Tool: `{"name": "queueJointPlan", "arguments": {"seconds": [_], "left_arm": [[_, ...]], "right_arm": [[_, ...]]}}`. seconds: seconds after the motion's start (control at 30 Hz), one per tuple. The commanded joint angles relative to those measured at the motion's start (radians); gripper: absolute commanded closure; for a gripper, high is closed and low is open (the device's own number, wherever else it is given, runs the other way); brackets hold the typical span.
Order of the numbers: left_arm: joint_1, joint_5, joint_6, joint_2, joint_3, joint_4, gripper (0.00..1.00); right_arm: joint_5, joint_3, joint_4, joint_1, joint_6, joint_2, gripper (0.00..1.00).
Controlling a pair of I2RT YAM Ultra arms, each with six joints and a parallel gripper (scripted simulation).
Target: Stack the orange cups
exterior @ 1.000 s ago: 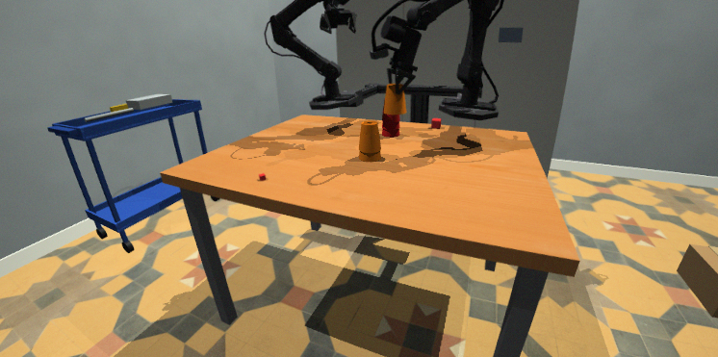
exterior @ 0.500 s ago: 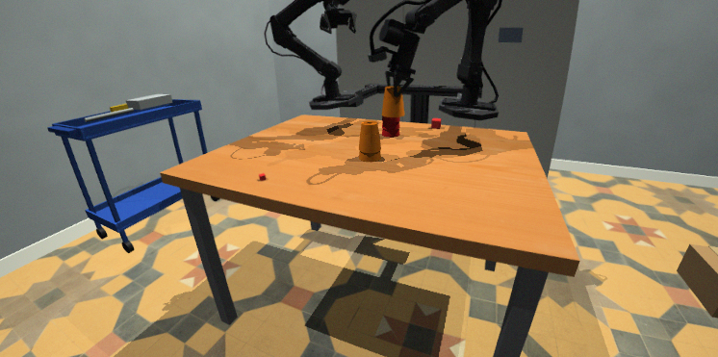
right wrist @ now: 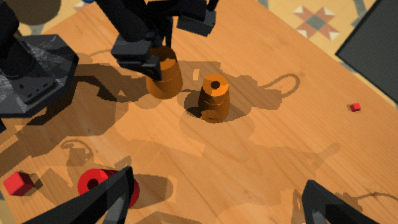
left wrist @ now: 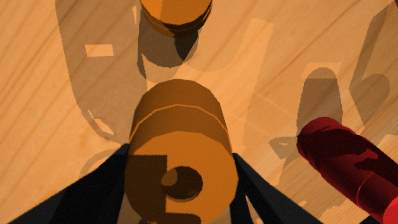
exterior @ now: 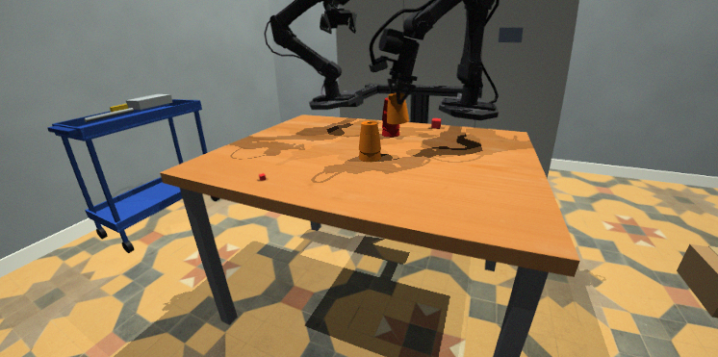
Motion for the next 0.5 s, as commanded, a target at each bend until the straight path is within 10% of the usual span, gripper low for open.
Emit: {"name": "queueJointPlan", "arguments": {"seconds": [0.0,0.47], "left_arm": [[-0.004,0.009,0.007,-0.017,0.002,0.071,1.0],[0.017,0.013,0.023,0.036,-0.069,0.196,1.0]], "right_arm": [[0.018,-0.013,-0.012,0.01,0.008,0.007,0.0],[0.018,-0.013,-0.012,0.01,0.008,0.007,0.0]]}}
